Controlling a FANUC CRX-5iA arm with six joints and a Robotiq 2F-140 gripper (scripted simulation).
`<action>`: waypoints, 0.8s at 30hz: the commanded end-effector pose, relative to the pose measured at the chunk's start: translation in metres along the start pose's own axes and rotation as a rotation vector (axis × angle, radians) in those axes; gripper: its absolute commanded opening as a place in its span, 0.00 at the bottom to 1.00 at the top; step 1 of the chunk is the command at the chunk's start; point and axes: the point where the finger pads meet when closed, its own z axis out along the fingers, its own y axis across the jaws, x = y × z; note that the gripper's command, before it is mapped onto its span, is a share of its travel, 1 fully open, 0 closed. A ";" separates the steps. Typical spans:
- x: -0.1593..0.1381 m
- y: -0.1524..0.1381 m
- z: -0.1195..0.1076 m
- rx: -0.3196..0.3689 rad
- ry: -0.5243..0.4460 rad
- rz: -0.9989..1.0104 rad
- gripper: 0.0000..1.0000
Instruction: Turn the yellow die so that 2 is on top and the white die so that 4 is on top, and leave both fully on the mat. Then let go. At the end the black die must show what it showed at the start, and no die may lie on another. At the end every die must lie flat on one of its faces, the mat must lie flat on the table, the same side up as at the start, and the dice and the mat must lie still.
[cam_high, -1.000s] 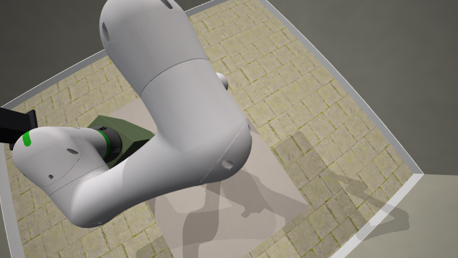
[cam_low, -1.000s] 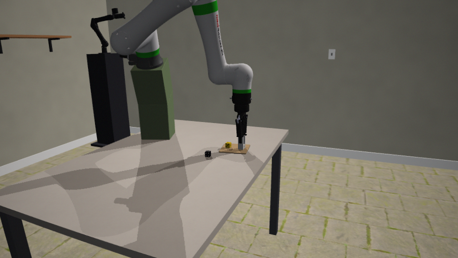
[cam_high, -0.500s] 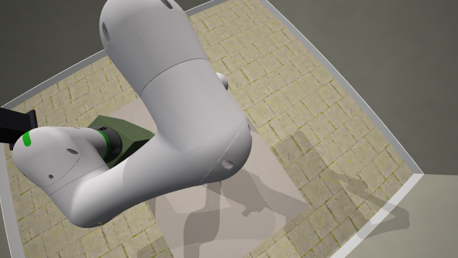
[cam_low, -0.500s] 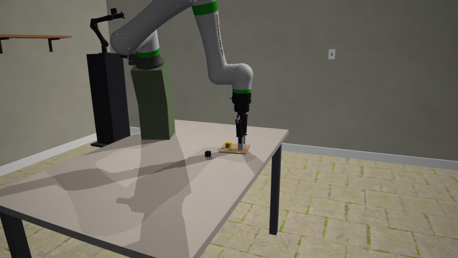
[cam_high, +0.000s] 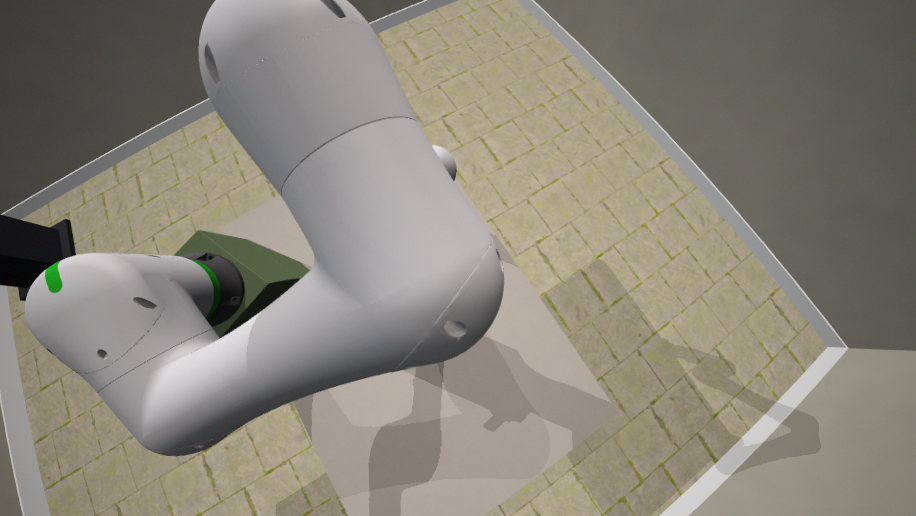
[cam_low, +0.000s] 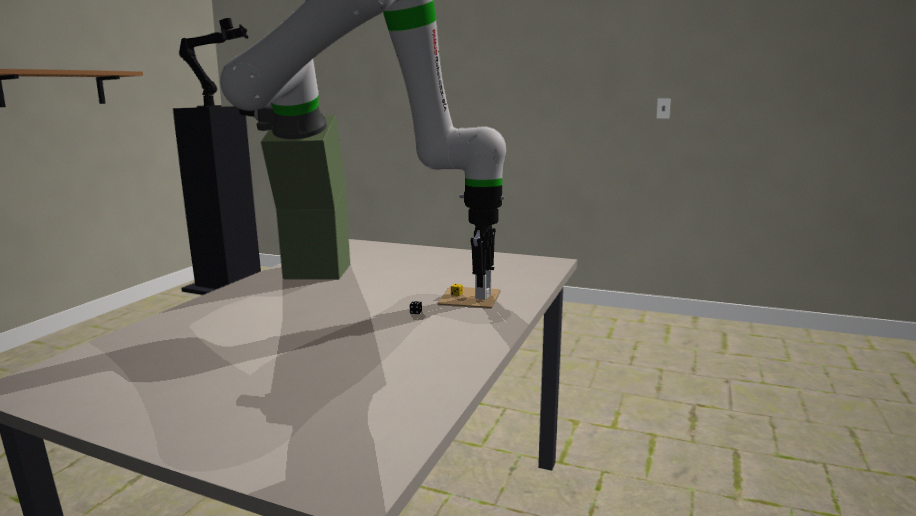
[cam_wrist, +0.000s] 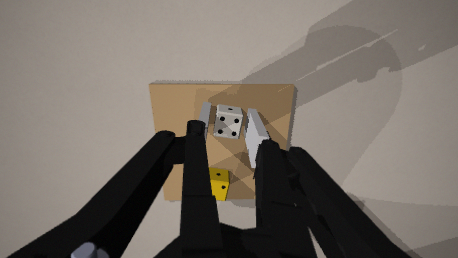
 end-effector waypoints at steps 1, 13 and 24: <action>0.000 0.000 0.000 0.000 0.000 0.000 0.25; 0.000 0.000 -0.029 0.000 0.000 0.000 0.25; 0.000 0.000 -0.075 0.000 0.000 0.000 0.25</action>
